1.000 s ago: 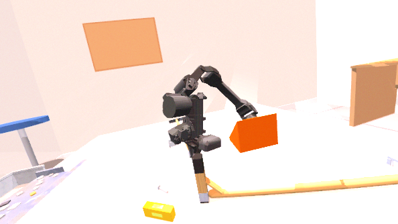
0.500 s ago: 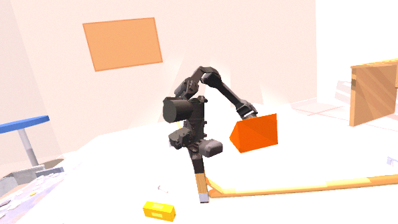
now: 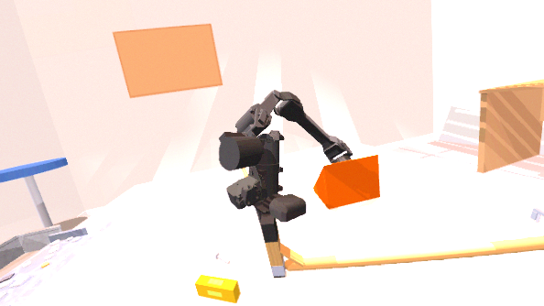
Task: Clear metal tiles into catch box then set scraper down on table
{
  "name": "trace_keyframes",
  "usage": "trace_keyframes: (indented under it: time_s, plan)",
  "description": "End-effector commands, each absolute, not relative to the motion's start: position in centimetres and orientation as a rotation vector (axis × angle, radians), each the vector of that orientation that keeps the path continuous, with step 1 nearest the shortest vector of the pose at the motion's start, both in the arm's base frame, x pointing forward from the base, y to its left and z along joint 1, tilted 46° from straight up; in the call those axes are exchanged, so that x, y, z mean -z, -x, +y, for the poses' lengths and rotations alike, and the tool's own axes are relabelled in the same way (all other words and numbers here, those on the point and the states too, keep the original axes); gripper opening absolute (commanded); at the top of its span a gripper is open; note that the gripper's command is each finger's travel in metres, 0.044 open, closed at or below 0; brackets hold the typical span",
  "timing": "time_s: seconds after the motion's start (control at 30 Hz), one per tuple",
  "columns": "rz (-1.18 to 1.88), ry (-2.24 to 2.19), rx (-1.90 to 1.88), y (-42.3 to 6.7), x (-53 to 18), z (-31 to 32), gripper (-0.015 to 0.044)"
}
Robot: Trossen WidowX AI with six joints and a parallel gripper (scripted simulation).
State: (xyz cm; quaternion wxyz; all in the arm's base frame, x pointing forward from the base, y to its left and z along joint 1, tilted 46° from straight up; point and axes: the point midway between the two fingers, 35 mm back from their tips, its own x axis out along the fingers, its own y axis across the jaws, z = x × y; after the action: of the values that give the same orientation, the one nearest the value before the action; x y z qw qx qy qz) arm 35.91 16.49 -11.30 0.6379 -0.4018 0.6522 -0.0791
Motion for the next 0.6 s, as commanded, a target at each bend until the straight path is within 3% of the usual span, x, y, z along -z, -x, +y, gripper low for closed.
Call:
trace_keyframes:
  time_s: [0.0, 0.57]
  plan:
    - [1.491, 0.909, 0.175, -35.9, 11.8, 17.3, 0.0000]
    - [1.490, 0.907, 0.172, -36.1, 13.5, 19.3, 0.0000]
